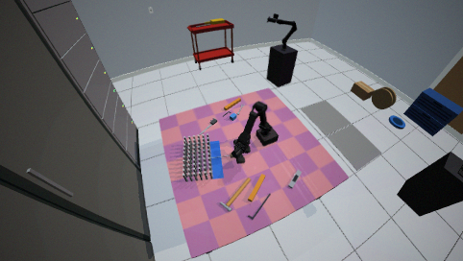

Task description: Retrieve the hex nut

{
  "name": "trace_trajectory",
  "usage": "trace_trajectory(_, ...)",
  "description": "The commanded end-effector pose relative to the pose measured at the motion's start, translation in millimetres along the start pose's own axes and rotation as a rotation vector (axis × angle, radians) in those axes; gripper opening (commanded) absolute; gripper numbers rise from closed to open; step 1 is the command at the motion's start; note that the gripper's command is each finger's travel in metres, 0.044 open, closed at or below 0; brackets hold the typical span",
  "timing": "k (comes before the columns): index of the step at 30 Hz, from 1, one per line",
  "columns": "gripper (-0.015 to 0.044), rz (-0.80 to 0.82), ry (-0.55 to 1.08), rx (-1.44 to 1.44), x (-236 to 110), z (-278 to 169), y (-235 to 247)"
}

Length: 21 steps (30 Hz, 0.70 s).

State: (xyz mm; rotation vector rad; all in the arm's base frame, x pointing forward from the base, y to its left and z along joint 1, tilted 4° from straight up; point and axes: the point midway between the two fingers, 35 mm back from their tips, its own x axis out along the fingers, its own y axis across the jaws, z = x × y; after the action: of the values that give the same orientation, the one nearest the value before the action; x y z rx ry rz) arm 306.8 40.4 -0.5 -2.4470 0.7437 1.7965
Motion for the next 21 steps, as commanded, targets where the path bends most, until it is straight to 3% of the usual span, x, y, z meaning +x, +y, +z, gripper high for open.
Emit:
trace_trajectory(1, 0.0000, 0.005, 0.006, 0.001, -1, 4, 1)
trace_trajectory(21, 0.0000, 0.004, 0.005, 0.000, -5, 20, 1)
